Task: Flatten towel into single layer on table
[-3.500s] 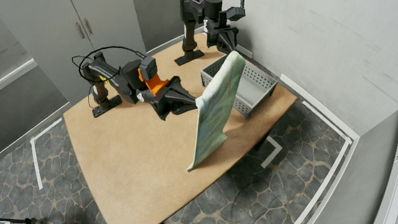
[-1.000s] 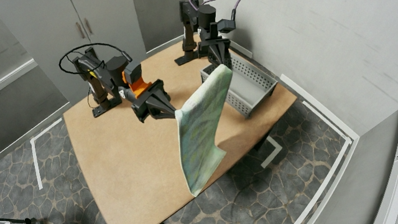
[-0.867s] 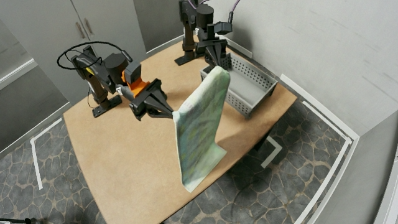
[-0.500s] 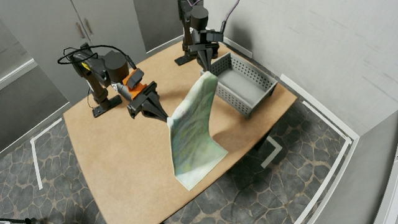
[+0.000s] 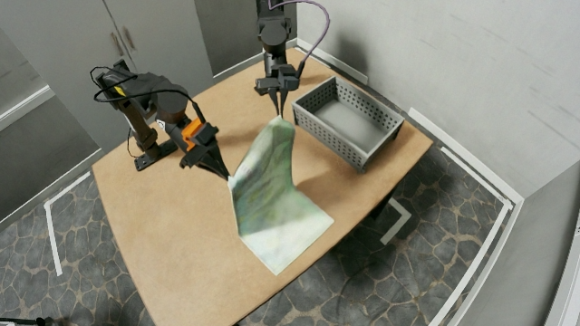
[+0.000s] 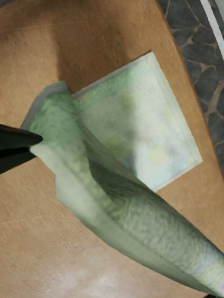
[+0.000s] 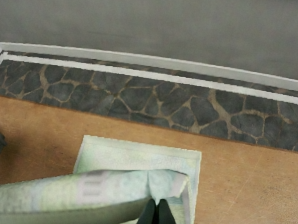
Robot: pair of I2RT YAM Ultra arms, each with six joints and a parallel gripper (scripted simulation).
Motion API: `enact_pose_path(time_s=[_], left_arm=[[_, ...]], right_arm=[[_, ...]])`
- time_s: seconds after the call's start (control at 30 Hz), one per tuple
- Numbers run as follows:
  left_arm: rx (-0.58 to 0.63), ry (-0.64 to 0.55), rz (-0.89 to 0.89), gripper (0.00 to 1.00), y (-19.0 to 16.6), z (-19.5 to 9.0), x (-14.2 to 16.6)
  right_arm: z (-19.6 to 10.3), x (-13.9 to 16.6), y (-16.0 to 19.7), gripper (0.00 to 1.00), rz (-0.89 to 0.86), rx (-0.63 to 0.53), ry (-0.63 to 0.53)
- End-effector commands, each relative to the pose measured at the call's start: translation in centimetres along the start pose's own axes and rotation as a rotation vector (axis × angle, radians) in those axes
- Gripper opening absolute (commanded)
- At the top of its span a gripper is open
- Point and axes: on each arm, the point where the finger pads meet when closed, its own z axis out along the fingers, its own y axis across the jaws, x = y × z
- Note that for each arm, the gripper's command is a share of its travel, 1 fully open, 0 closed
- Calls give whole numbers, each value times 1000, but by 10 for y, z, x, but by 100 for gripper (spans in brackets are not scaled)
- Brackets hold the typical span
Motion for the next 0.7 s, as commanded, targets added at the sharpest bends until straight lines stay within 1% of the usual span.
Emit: enact_pose_path(time_s=[0.0,0.03,0.1,0.13,0.2,0.23,0.3,0.33,0.4,0.43,0.57,0.6,0.67], left_arm=[[-1,53,-3,0,-1,-4,8],[23,121,17,0,-17,-2,26],[24,121,17,0,-17,-2,26],[41,223,36,0,-29,6,60],[42,208,36,0,-28,0,56],[61,243,55,0,-40,-6,69],[60,244,55,0,-40,-6,69],[78,318,77,0,-52,1,92],[78,319,77,0,-52,2,92],[99,281,95,0,-65,-1,100],[90,281,89,0,-60,0,100],[114,281,118,0,-76,1,119],[116,281,118,0,-76,1,119]], right_arm=[[-8,13,-9,0,4,16,78],[-24,26,-9,0,4,17,130],[-24,26,-9,0,4,17,130],[-20,63,-9,0,5,17,244],[-20,64,-9,0,5,17,244],[-23,85,-10,0,6,17,308],[-23,85,-10,0,6,17,308],[-27,108,-10,0,7,17,334],[-27,108,-10,0,7,17,334],[-28,124,-10,0,7,18,309],[-28,124,-10,0,8,18,309],[-31,146,-10,0,9,19,309],[-31,146,-10,0,9,19,309]])
